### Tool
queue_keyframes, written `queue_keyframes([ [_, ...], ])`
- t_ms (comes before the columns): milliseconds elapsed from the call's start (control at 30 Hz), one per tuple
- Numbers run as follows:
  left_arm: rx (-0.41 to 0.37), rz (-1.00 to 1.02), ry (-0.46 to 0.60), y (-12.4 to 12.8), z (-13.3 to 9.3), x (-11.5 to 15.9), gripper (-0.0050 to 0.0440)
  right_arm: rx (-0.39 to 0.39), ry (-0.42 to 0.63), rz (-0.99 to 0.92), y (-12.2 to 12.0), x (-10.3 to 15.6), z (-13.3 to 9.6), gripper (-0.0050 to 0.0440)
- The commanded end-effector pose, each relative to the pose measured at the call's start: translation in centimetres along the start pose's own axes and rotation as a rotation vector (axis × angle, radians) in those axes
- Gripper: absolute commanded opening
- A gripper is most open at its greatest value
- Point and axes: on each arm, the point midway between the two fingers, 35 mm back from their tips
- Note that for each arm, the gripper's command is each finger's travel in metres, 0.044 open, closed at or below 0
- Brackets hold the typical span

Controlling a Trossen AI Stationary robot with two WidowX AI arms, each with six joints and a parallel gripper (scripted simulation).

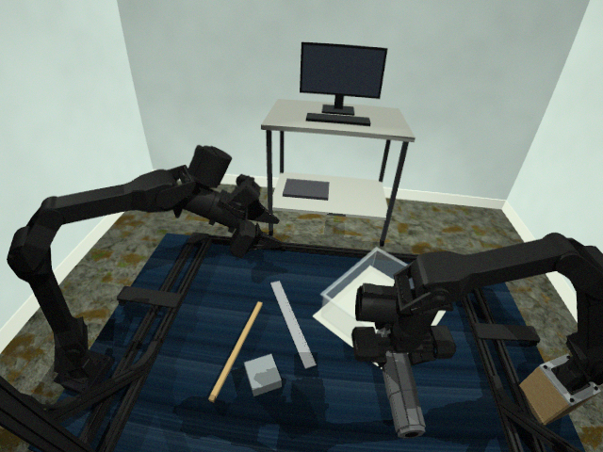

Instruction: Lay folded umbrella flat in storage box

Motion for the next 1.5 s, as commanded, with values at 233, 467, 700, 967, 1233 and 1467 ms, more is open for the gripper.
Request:
queue_keyframes([
  [233,0.002,-0.005,-0.001,0.0,0.0,0.0,0.0400,-0.007,0.007,-0.009,0.2,-5.2,0.1,0.0000],
  [467,0.002,-0.005,-0.001,0.0,0.0,0.0,0.0400,-0.005,0.003,0.002,-0.7,-10.5,0.0,0.0000],
  [700,0.002,-0.005,-0.001,0.0,0.0,0.0,0.0400,-0.002,0.000,0.009,-1.7,-14.3,-0.1,0.0000],
  [967,0.002,-0.005,-0.001,0.0,0.0,0.0,0.0400,0.002,-0.003,0.021,-4.1,-20.1,-0.1,0.0000],
  [1233,0.002,-0.005,-0.001,0.0,0.0,0.0,0.0400,0.004,-0.004,0.028,-5.9,-23.4,-0.1,0.0000],
  [1467,0.002,-0.005,-0.001,0.0,0.0,0.0,0.0400,0.005,-0.004,0.029,-5.8,-23.8,2.5,0.0000],
])
Point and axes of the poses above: on each arm, the point midway between the two fingers, 35 mm back from their tips, its own z axis out along the fingers, its own y axis across the jaws, x = y × z, and after that the axes turned 1 degree about -z, right-handed
